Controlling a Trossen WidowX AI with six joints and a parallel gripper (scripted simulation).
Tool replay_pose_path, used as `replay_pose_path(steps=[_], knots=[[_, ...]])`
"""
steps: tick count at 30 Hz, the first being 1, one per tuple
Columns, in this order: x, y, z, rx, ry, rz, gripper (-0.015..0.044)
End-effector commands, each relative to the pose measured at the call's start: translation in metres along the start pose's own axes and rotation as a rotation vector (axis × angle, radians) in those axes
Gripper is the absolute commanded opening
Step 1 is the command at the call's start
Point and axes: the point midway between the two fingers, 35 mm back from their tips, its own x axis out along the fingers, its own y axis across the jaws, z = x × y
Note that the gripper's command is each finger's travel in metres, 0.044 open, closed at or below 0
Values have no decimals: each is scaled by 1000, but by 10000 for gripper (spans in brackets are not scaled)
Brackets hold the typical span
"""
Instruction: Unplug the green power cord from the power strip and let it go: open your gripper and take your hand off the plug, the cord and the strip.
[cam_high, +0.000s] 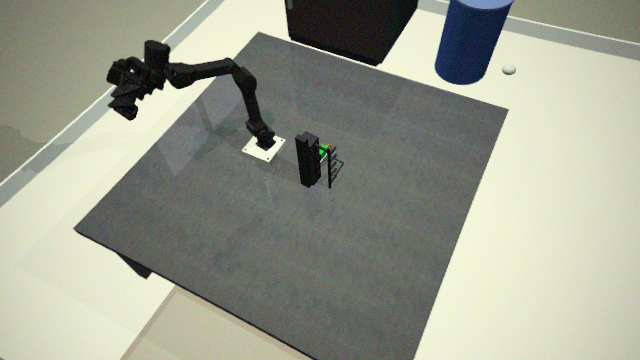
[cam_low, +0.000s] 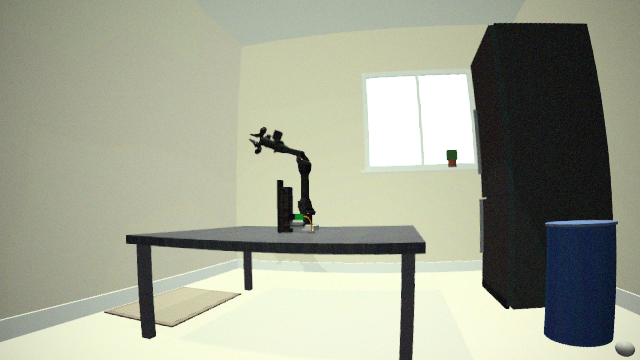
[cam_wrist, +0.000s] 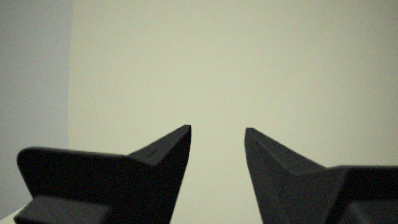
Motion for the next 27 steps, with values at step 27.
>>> replay_pose_path(steps=[27], knots=[[-3,11,-345,-397,723,66,160]])
